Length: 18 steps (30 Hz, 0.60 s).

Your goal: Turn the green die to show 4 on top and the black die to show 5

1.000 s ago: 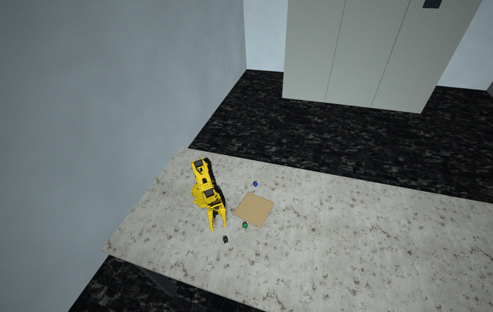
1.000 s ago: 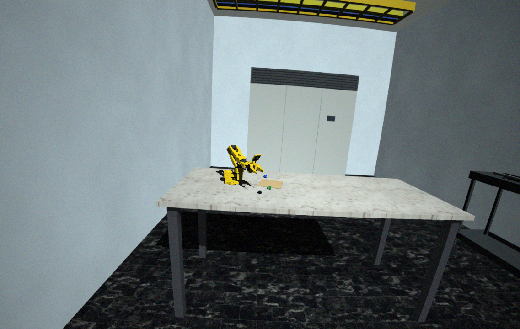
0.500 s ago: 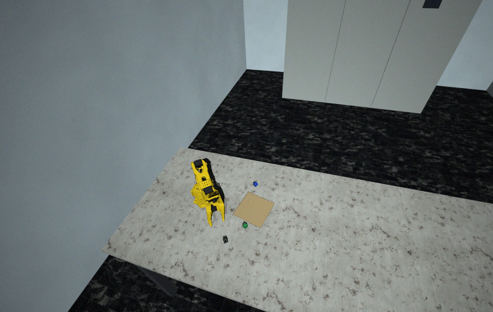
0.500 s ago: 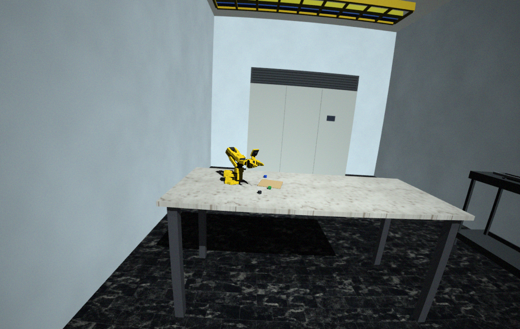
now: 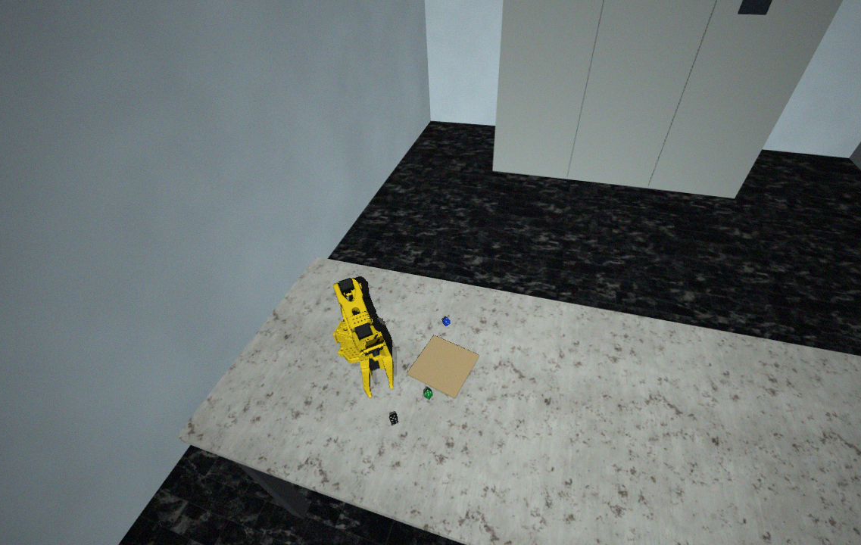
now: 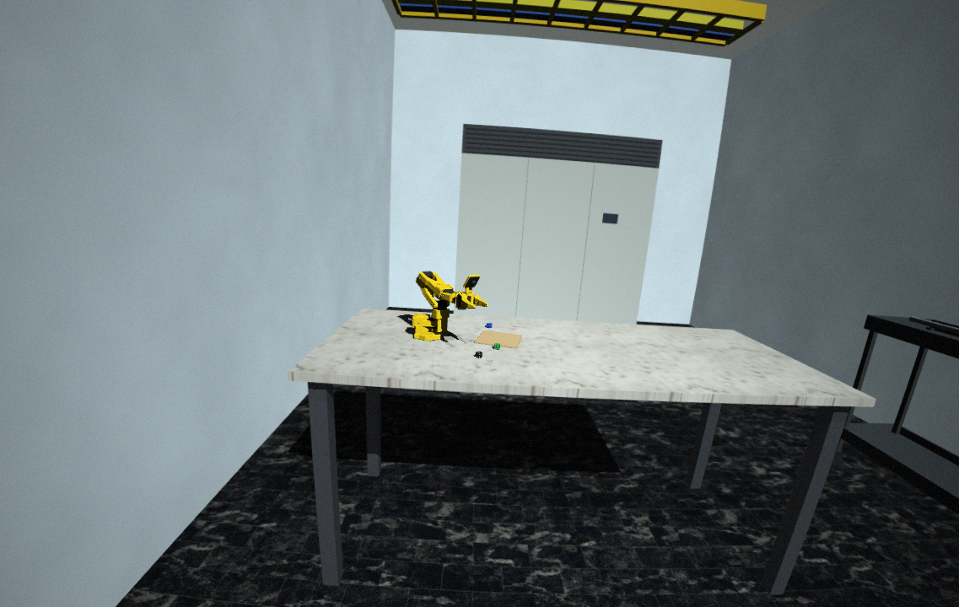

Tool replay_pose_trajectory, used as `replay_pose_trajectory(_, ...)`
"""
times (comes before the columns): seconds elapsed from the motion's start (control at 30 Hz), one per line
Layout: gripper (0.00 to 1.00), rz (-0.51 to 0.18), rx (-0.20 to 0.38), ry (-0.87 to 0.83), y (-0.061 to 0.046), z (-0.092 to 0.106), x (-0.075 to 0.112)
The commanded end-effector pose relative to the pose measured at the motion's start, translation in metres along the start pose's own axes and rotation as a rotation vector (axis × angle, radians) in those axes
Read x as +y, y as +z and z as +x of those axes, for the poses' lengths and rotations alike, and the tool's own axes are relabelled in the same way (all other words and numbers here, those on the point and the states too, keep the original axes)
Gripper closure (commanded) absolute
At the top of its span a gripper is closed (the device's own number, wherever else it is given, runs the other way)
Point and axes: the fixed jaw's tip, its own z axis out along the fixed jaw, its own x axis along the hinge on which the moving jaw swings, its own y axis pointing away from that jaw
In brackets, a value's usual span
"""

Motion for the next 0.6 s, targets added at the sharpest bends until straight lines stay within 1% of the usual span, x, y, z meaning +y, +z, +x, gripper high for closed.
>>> replay_pose_trajectory(0.0,0.75,-0.008,0.0,-0.003,0.007,-0.012,0.002)
replay_pose_trajectory(0.2,0.75,-0.013,0.115,0.002,0.017,-0.011,0.003)
replay_pose_trajectory(0.4,0.75,-0.019,0.266,0.007,0.026,-0.009,0.005)
replay_pose_trajectory(0.47,0.75,-0.019,0.266,0.007,0.026,-0.009,0.005)
replay_pose_trajectory(0.57,0.75,-0.021,0.35,0.009,0.029,-0.008,0.006)
